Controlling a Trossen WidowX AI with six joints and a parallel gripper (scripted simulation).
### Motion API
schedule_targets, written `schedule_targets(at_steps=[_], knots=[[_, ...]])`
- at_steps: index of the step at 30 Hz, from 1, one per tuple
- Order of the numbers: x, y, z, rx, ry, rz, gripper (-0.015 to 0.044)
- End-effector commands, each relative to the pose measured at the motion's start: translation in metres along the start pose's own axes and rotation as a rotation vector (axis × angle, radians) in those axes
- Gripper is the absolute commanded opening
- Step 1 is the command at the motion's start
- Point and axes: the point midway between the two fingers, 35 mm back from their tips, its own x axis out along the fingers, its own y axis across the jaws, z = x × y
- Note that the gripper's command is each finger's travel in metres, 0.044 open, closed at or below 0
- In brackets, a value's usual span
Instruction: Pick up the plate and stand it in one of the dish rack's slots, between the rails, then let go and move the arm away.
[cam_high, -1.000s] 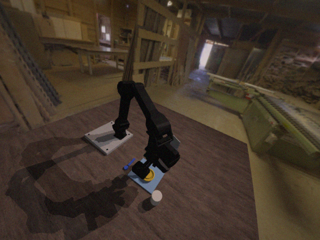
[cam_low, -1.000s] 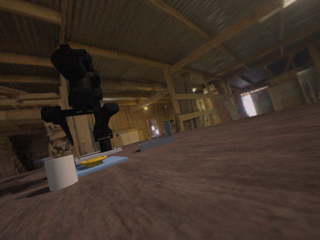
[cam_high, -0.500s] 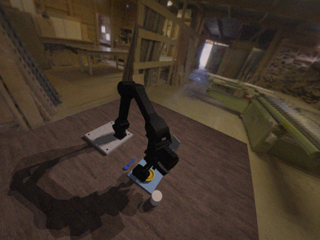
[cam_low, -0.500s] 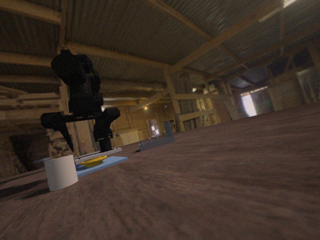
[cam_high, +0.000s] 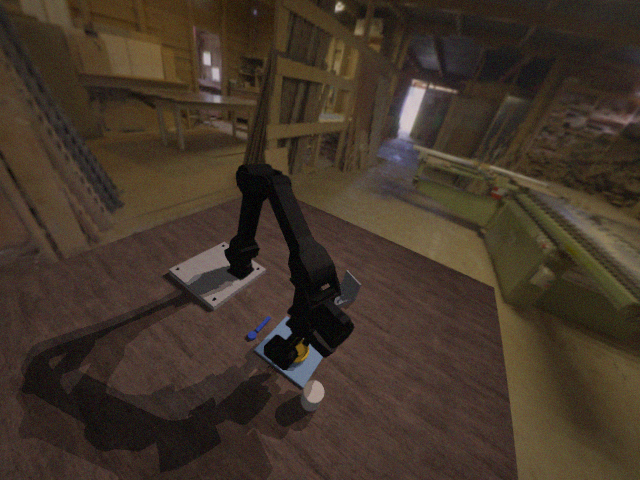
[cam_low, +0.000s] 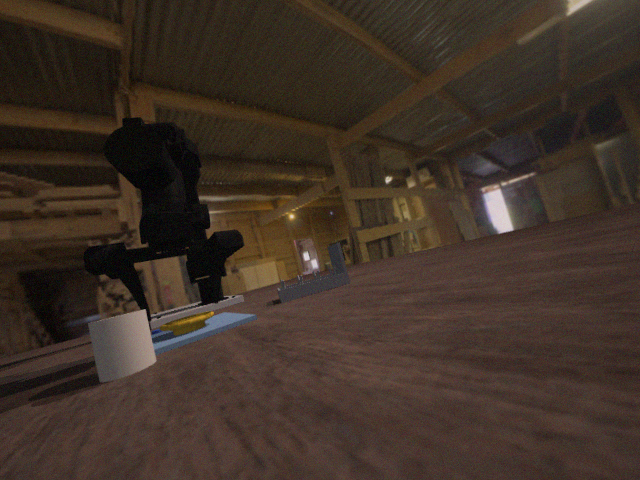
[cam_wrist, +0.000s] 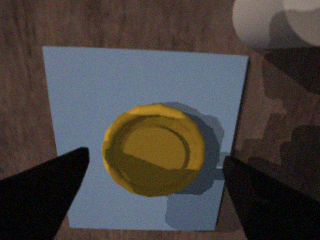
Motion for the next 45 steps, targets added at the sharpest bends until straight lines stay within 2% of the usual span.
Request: schedule_targets(at_steps=[1, 12, 20, 31, 42, 45], knots=[[0.012, 0.001, -0.003, 0.002, 0.015, 0.009, 0.04], [0.025, 0.002, -0.005, -0.001, 0.014, 0.009, 0.04], [0.025, 0.002, -0.005, -0.001, 0.014, 0.009, 0.0378], [0.025, 0.002, -0.005, -0.001, 0.014, 0.009, 0.0304], [-0.011, -0.002, 0.005, -0.001, 0.013, 0.009, 0.0016], [-0.023, -0.003, 0.008, -0.001, 0.013, 0.009, 0.0]])
